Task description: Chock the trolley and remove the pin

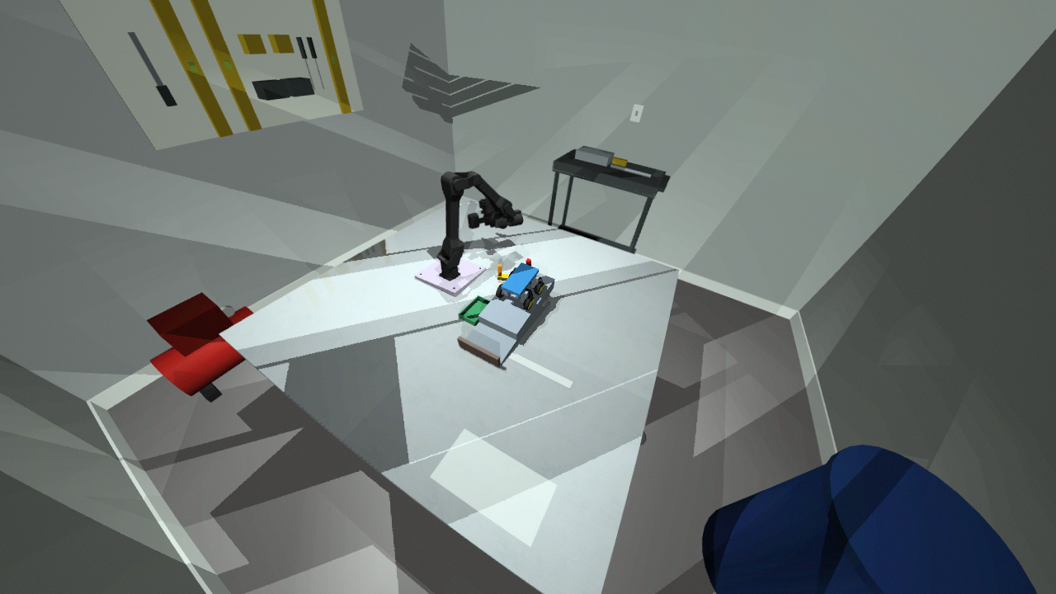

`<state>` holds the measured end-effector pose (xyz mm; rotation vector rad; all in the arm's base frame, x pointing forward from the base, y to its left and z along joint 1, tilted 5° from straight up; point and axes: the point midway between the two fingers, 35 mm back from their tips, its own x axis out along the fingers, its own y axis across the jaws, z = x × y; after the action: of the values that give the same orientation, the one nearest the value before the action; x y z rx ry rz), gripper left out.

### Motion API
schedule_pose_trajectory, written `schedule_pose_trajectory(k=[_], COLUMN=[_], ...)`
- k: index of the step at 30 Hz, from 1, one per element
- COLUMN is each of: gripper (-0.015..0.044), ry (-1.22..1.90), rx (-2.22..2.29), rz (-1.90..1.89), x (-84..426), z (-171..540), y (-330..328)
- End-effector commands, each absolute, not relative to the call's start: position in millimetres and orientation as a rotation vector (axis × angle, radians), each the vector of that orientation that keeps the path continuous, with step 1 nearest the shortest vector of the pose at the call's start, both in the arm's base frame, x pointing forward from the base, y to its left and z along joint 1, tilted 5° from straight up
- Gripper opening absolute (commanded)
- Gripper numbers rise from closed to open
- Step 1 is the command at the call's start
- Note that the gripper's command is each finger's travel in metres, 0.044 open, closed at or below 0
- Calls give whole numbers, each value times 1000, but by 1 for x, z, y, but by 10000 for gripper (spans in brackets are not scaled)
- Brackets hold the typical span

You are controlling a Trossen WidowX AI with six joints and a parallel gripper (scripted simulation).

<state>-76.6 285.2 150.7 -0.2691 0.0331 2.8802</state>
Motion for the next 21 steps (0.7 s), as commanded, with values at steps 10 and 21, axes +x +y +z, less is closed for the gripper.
schedule_pose_trajectory(k=[10,21], gripper=[190,190], ry=[638,1272], rx=[-381,-382], rz=[2642,2111], x=[-44,1], z=[143,134], y=[285,276])
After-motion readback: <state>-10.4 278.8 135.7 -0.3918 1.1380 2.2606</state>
